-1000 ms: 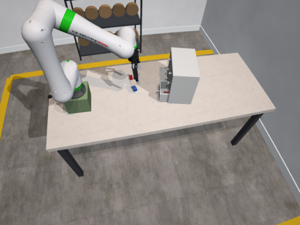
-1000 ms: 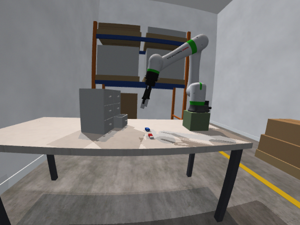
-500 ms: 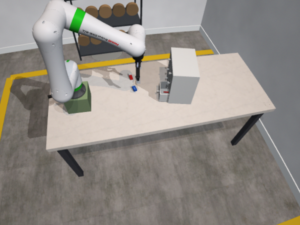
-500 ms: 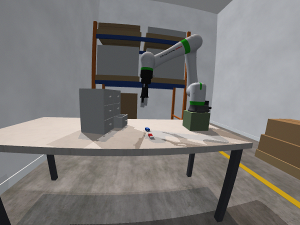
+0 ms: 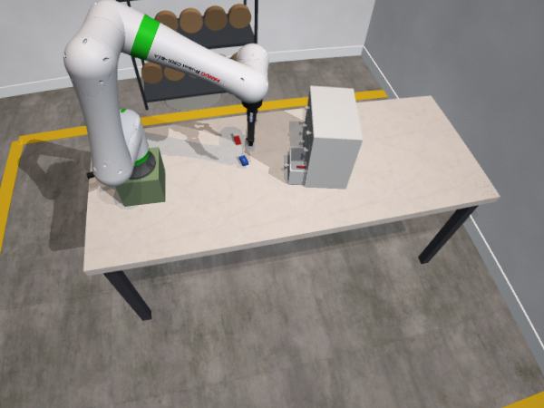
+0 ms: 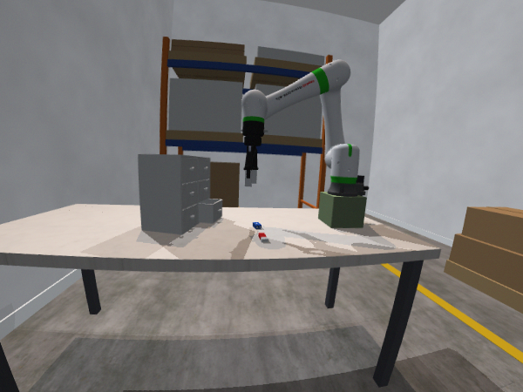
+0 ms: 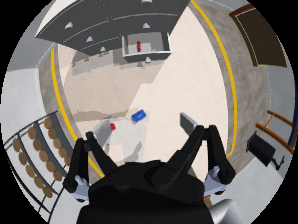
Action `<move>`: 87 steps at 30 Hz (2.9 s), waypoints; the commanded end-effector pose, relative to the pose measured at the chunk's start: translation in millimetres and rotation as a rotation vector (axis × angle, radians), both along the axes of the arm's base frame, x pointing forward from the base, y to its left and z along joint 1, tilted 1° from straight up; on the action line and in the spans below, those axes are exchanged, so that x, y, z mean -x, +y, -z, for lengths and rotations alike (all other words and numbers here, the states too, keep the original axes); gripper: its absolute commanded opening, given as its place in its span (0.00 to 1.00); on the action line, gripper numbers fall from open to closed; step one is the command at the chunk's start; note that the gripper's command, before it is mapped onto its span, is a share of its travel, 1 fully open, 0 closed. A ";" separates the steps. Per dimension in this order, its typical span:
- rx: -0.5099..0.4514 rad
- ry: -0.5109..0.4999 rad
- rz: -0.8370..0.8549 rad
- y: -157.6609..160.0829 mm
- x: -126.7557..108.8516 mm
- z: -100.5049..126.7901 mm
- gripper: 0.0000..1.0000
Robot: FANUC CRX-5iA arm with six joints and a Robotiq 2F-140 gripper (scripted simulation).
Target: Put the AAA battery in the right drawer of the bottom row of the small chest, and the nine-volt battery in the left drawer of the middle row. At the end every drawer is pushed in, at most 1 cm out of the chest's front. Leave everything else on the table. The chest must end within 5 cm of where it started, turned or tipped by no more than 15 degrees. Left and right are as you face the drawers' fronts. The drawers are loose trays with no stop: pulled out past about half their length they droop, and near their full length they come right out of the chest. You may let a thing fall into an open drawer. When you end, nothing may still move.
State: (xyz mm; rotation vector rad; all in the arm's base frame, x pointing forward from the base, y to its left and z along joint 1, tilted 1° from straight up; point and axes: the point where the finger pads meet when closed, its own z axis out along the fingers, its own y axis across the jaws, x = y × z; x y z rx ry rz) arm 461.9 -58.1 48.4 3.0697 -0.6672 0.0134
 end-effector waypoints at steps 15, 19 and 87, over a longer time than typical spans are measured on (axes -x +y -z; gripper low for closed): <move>0.000 0.000 0.000 0.0 -0.2 -0.2 1.00; 0.000 0.000 0.000 0.0 -0.2 -0.2 1.00; -0.100 0.035 2.644 18.4 97.2 -65.5 1.00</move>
